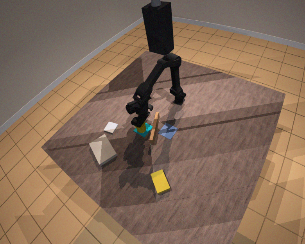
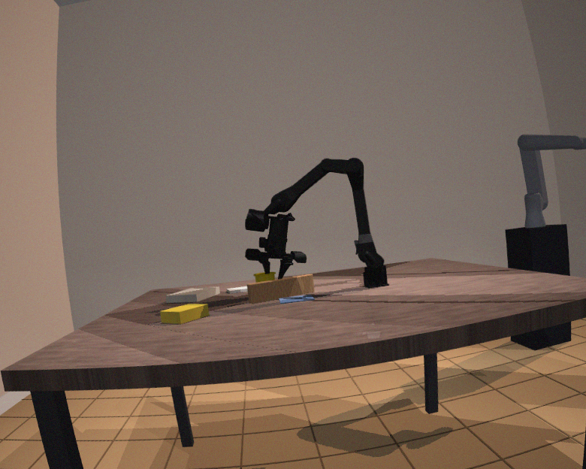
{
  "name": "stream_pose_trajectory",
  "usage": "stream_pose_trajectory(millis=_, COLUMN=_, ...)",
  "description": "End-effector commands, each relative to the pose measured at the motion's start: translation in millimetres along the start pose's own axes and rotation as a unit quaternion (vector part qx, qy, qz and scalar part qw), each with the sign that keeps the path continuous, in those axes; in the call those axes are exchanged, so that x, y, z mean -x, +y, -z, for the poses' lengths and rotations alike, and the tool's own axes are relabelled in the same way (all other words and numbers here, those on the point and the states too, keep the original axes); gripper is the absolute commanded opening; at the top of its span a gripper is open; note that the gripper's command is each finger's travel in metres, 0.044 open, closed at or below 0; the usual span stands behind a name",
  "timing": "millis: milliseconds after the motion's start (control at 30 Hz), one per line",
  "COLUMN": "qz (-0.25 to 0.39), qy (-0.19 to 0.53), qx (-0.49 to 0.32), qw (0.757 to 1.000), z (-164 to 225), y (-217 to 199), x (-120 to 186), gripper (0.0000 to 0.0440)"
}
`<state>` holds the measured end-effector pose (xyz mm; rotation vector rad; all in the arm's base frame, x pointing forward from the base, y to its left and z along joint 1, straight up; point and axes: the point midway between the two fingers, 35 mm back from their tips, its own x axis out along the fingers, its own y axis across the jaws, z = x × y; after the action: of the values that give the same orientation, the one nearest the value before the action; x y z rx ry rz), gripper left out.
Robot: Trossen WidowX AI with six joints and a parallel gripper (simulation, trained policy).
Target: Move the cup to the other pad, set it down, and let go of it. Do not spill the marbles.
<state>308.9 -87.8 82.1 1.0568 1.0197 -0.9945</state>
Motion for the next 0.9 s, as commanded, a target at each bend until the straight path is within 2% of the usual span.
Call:
stream_pose_trajectory(millis=0, qz=-0.012, qy=0.002, qx=-0.003, qw=1.0, z=-0.6, y=-0.7, x=5.9, gripper=0.0171)
stream_pose_trajectory(millis=567, qz=-0.058, qy=0.003, qx=-0.023, qw=0.998, z=-7.5, y=-6.8, x=50.6, gripper=0.0247)
stream_pose_trajectory(millis=667, qz=-0.07, qy=-0.002, qx=-0.027, qw=0.997, z=-11.7, y=-5.5, x=62.4, gripper=0.028)
stream_pose_trajectory(millis=867, qz=-0.084, qy=-0.009, qx=-0.039, qw=0.996, z=-20.8, y=-4.9, x=81.0, gripper=0.0407)
